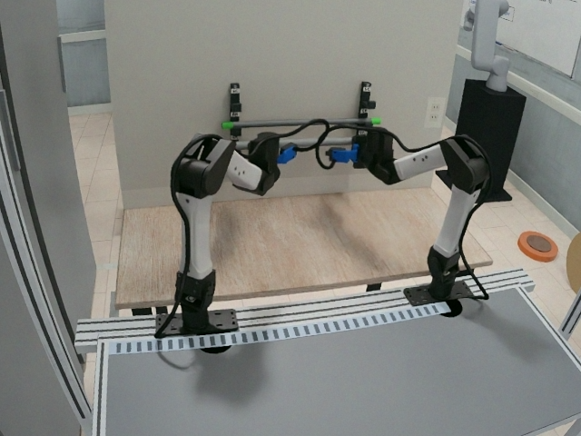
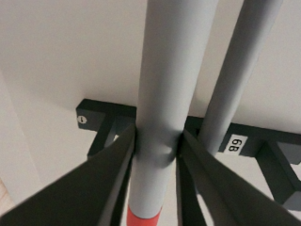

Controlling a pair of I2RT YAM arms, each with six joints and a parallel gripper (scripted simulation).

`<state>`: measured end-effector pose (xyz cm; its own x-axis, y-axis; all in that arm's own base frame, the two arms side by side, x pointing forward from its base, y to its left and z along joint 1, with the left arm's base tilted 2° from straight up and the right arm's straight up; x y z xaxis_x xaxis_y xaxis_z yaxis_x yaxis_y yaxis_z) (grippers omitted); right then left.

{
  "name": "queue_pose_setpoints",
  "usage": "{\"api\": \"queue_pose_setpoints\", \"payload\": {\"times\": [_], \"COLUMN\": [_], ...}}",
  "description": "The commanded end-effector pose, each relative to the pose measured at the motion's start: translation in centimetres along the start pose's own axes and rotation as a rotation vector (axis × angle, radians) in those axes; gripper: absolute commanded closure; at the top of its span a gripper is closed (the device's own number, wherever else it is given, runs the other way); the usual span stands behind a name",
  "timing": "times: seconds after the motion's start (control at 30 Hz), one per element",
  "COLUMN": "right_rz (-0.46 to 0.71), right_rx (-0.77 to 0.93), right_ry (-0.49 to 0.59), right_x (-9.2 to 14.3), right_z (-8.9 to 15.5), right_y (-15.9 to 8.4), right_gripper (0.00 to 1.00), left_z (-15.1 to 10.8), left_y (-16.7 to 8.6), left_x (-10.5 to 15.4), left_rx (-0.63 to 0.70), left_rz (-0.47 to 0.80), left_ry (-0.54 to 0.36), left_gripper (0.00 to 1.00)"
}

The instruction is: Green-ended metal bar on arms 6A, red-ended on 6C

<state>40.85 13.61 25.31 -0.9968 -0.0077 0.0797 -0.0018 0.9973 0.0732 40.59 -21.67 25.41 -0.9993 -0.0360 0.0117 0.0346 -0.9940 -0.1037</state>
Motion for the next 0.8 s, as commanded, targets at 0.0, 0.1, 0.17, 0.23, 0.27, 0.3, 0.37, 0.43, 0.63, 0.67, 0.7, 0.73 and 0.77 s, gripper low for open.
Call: {"api": "queue_pose_setpoints", "payload": {"times": [0.0, 0.1, 0.17, 0.23, 0.27, 0.3, 0.37, 0.43, 0.63, 0.67, 0.7, 0.73, 0.77], "right_rz": [-0.024, -0.024, -0.024, -0.024, -0.024, -0.024, -0.024, -0.024, -0.024, -0.024, -0.024, -0.024, -0.024], "right_rx": [-0.012, -0.012, -0.012, -0.012, -0.012, -0.012, -0.012, -0.012, -0.012, -0.012, -0.012, -0.012, -0.012], "right_ry": [-0.075, -0.075, -0.075, -0.075, -0.075, -0.075, -0.075, -0.075, -0.075, -0.075, -0.075, -0.075, -0.075], "right_x": [0.9, 0.9, 0.9, 0.9, 0.9, 0.9, 0.9, 0.9, 1.0, 1.0, 1.0, 1.1, 1.1], "right_z": [-2.2, -2.1, -2.1, -2.1, -2.1, -2.3, -2.6, -2.9, -3.8, -4.0, -4.1, -4.3, -4.4], "right_y": [0.5, 0.5, 0.5, 0.5, 0.5, 0.5, 0.5, 0.5, 0.6, 0.6, 0.6, 0.6, 0.6], "right_gripper": [1.0, 1.0, 1.0, 1.0, 1.0, 1.0, 1.0, 1.0, 1.0, 1.0, 1.0, 1.0, 1.0], "left_z": [1.6, 1.5, 1.5, 1.5, 1.5, 1.6, 1.9, 2.3, 3.2, 3.3, 3.5, 3.7, 3.8], "left_y": [0.1, 0.1, 0.1, 0.1, 0.1, 0.1, 0.1, 0.0, -0.1, -0.1, -0.1, -0.1, -0.1], "left_x": [1.0, 1.0, 1.0, 1.0, 1.0, 1.0, 1.0, 1.0, 1.0, 1.1, 1.1, 1.1, 1.1], "left_rx": [-0.002, -0.002, -0.002, -0.002, -0.002, -0.002, -0.002, -0.002, -0.002, -0.002, -0.002, -0.002, -0.002], "left_rz": [-0.016, -0.016, -0.016, -0.016, -0.016, -0.016, -0.016, -0.016, -0.016, -0.016, -0.016, -0.016, -0.016], "left_ry": [0.037, 0.037, 0.037, 0.037, 0.037, 0.037, 0.037, 0.037, 0.037, 0.037, 0.037, 0.037, 0.037], "left_gripper": [1.0, 1.0, 1.0, 1.0, 1.0, 1.0, 1.0, 1.0, 1.0, 1.0, 1.0, 1.0, 1.0]}}
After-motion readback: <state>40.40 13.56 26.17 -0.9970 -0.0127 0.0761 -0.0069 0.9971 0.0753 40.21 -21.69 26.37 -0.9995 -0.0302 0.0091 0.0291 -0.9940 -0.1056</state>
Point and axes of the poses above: on each arm, the point where the finger pads meet when closed, its own x axis back along the fingers, its own z axis across the jaws, y = z × x, the point moved 4 cm from there along x, back along the fingers, and after that the axes turned 5 degrees about -x, right-handed, at the moved point
